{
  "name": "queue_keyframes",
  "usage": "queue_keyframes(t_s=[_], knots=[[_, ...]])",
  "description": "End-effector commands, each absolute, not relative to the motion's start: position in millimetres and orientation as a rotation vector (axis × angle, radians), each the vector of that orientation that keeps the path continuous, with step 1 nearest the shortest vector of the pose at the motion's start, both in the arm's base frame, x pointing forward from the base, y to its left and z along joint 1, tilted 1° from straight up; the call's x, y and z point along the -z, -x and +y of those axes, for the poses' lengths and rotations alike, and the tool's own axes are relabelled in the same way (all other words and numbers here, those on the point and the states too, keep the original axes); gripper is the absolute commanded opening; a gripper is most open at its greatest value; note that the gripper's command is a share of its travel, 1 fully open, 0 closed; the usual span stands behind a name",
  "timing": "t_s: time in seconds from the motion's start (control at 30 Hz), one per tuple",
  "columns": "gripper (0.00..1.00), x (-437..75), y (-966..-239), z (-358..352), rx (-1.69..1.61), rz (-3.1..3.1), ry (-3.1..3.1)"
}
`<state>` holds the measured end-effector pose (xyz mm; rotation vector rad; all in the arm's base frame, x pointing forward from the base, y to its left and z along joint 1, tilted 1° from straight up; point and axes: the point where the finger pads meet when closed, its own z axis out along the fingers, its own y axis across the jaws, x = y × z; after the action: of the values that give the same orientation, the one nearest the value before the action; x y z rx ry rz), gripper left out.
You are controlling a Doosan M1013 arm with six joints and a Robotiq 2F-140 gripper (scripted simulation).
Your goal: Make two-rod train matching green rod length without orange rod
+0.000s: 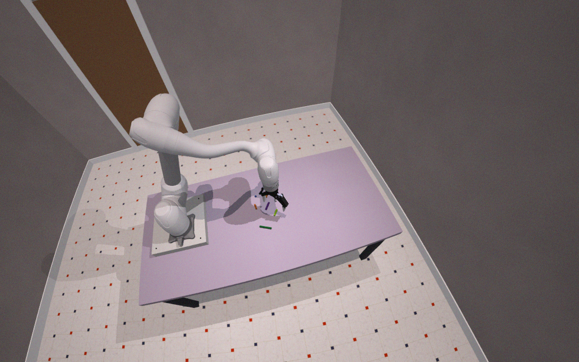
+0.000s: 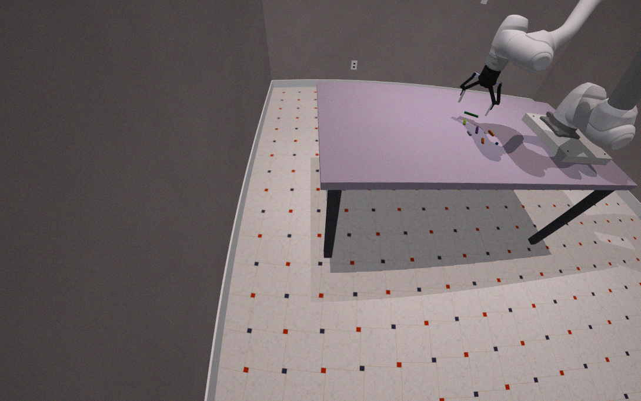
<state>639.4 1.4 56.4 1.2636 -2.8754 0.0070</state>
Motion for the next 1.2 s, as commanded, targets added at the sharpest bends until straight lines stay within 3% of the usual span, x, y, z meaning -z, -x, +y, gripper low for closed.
queue_keyframes(t_s=[0.0,0.3,0.33,1.17], knots=[[1.00,-55.2,-638.0,-3.8,0.013,-2.776,-1.482],[1.00,-54.9,-637.5,-5.5,0.013,-2.743,-1.543],[0.15,-54.9,-637.5,-5.5,0.013,-2.743,-1.543],[0.15,-54.9,-637.5,-5.5,0.013,-2.743,-1.543]])
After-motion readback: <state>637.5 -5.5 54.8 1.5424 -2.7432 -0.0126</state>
